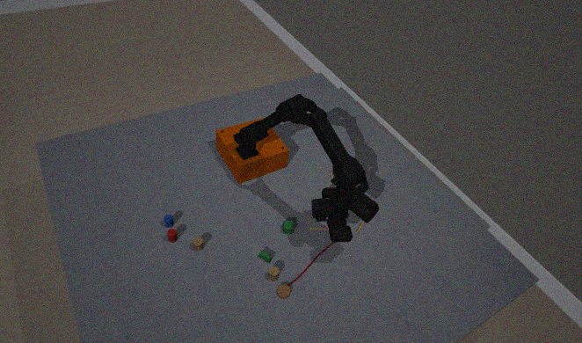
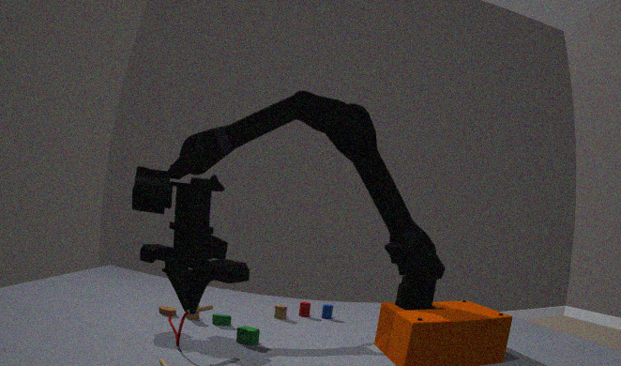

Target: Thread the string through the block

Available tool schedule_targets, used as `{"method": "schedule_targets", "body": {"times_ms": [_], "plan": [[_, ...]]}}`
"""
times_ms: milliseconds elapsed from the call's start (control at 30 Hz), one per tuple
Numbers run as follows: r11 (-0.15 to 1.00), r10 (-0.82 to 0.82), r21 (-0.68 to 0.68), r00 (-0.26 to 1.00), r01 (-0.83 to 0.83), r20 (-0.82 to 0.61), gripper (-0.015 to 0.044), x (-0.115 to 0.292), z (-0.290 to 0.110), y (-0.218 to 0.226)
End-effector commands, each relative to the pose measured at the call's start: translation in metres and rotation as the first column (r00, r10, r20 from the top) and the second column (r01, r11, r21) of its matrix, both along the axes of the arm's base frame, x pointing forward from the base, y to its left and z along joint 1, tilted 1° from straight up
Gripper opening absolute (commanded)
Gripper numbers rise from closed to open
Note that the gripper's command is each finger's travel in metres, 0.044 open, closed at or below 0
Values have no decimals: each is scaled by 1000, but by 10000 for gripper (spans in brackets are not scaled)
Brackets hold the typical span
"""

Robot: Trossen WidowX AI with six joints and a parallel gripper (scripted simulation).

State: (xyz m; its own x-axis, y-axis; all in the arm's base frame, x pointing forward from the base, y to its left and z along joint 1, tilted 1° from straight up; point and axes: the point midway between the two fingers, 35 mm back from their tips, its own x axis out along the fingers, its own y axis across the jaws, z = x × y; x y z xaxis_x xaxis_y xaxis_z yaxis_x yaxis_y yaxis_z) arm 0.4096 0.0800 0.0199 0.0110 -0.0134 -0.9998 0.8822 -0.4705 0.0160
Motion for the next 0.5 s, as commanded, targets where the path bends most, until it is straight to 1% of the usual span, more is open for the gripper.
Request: {"method": "schedule_targets", "body": {"times_ms": [0,467], "plan": [[1000,5,21,1000,-5,12,0,-2,-4,-3],[999,7,34,1000,-8,24,0,2,-7,3]]}}
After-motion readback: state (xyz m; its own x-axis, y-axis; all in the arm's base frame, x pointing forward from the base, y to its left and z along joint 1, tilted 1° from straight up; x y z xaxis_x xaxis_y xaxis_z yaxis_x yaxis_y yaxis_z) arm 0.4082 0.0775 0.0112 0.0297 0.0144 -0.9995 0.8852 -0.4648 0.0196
